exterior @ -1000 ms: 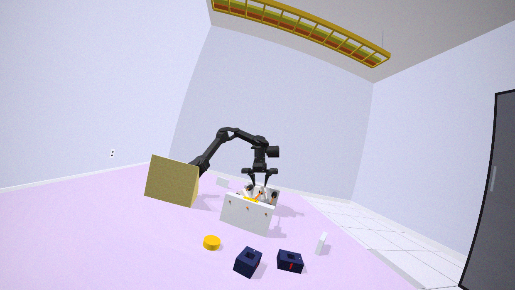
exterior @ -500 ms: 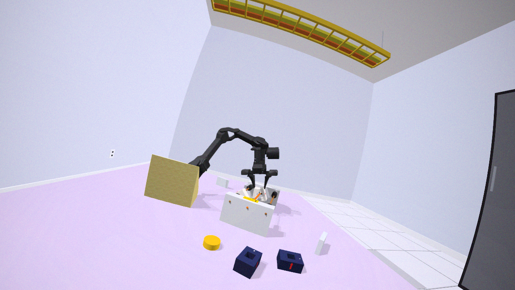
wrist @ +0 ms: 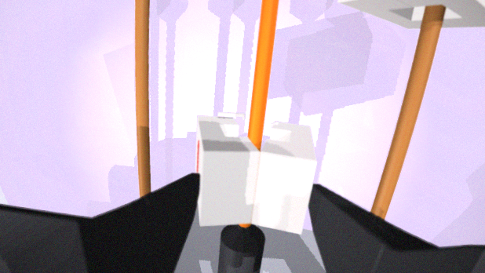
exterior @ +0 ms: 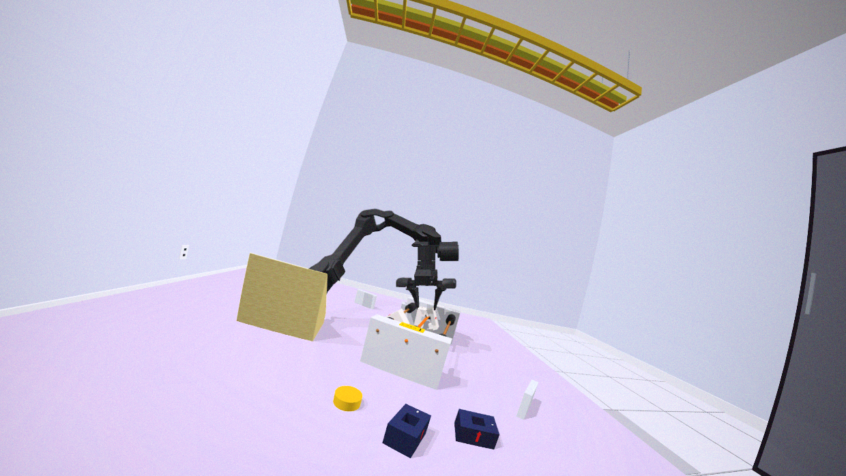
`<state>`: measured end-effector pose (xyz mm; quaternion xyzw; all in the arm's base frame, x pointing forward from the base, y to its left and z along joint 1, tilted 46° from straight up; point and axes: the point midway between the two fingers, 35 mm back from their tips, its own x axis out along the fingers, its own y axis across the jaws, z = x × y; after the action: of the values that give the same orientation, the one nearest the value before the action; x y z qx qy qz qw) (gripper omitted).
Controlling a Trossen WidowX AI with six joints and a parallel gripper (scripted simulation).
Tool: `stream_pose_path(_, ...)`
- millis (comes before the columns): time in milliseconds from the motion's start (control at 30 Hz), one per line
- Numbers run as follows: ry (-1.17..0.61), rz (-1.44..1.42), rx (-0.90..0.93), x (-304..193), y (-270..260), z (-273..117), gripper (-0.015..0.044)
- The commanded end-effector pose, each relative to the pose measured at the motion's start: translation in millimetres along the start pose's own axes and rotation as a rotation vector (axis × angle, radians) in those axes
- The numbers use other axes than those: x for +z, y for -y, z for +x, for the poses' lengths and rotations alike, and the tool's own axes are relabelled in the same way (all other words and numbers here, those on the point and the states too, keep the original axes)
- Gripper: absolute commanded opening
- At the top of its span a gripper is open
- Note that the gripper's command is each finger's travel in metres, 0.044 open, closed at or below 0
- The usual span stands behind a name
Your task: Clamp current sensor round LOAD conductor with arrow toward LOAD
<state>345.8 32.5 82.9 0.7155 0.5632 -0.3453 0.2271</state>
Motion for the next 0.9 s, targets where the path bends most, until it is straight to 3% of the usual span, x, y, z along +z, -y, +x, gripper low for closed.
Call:
stream_pose_path(0, 0.000, -0.003, 0.003, -0.3, -0.7, -1.1, 0.0000)
stream_pose_path(867, 0.004, -0.003, -0.062, -0.2, -5.0, 0.6, 0.0000)
